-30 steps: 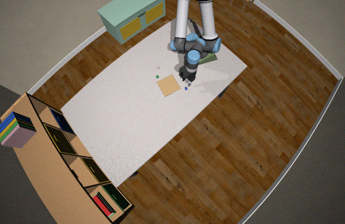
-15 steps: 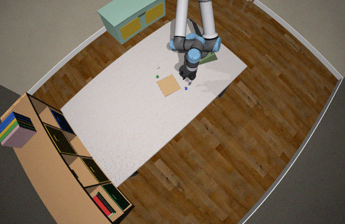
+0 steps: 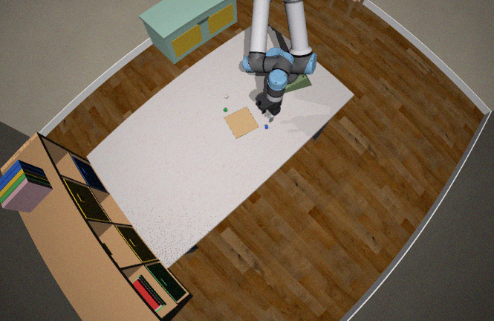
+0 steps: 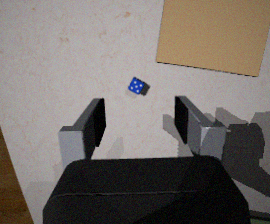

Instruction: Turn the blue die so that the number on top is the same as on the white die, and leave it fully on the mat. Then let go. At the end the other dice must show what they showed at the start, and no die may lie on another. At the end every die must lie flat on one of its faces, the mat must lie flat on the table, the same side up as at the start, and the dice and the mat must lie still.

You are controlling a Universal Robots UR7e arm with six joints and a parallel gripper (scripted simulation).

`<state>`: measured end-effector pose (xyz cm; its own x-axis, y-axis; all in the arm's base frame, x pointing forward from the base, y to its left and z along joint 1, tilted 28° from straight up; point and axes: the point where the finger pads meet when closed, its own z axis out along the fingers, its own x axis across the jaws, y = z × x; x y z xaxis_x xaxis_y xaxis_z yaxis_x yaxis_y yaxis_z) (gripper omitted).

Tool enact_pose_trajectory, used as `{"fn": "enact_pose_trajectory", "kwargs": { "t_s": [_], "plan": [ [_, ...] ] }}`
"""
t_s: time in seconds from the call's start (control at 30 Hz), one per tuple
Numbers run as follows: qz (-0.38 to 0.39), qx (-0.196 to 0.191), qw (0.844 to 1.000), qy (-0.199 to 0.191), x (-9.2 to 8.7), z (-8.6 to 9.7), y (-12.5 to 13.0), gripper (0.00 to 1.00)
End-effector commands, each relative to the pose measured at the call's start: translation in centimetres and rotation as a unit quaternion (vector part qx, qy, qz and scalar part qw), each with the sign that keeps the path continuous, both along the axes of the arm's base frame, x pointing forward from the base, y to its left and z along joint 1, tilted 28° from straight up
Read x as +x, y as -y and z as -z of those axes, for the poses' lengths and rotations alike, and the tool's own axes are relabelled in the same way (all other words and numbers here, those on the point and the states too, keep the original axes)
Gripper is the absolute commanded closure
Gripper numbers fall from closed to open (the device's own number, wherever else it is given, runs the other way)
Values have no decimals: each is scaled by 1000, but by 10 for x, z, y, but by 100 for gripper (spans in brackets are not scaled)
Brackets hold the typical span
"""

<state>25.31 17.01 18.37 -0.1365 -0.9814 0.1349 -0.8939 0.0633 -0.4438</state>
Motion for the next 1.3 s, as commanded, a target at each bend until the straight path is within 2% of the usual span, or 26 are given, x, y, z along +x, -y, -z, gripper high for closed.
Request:
{"fn": "enact_pose_trajectory", "kwargs": {
  "t_s": [0.0, 0.27, 0.57, 0.77, 1.27],
  "plan": [
    [78, 35, 996, 16, 1, 3, 0, 0],
    [132, 62, 989, 27, 1, 5, 0, 0],
    [213, 101, 971, 44, 1, 9, 0, 0],
    [231, 109, 966, 48, 1, 10, 0, 0],
    [231, 110, 965, 48, 1, 10, 0, 0]
  ]
}}
